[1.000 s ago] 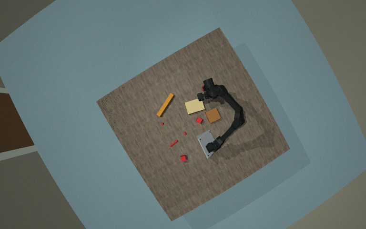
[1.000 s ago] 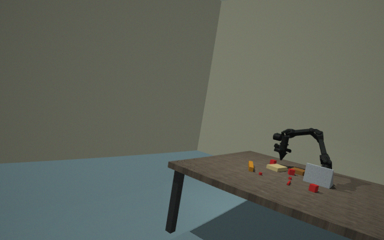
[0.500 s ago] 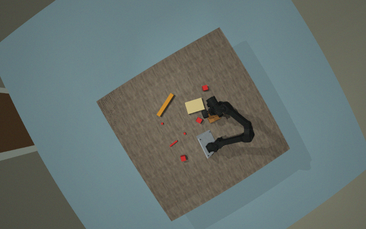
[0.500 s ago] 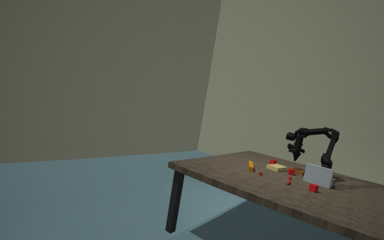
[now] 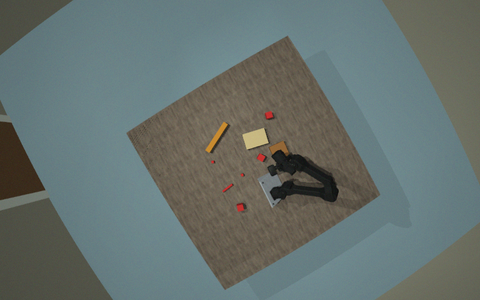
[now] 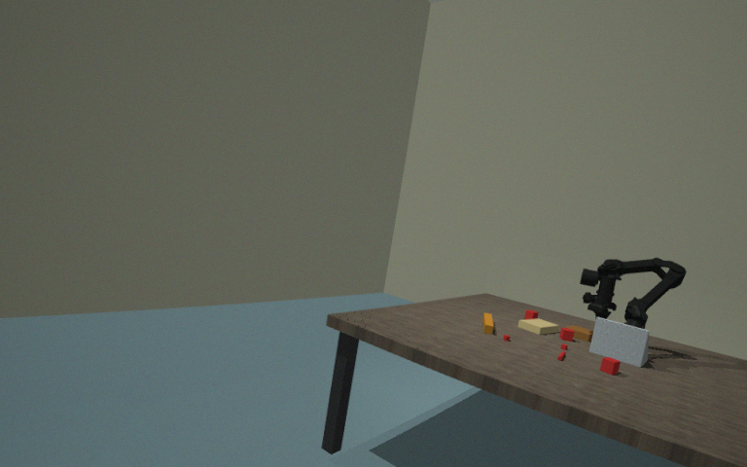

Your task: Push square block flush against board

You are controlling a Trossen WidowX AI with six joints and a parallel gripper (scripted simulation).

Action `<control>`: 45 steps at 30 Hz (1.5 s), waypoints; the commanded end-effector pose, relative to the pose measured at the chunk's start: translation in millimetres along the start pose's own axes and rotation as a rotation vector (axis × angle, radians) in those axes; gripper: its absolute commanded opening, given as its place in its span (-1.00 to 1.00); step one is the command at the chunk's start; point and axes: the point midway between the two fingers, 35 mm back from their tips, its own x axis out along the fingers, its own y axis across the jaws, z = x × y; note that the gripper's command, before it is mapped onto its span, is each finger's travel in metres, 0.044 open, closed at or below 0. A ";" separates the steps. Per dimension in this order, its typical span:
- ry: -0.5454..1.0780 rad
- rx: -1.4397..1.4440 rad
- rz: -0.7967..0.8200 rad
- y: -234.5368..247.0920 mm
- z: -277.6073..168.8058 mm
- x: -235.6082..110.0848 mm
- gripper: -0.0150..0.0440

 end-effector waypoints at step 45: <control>0.000 0.000 -0.001 -1.3 21.1 55.0 -0.49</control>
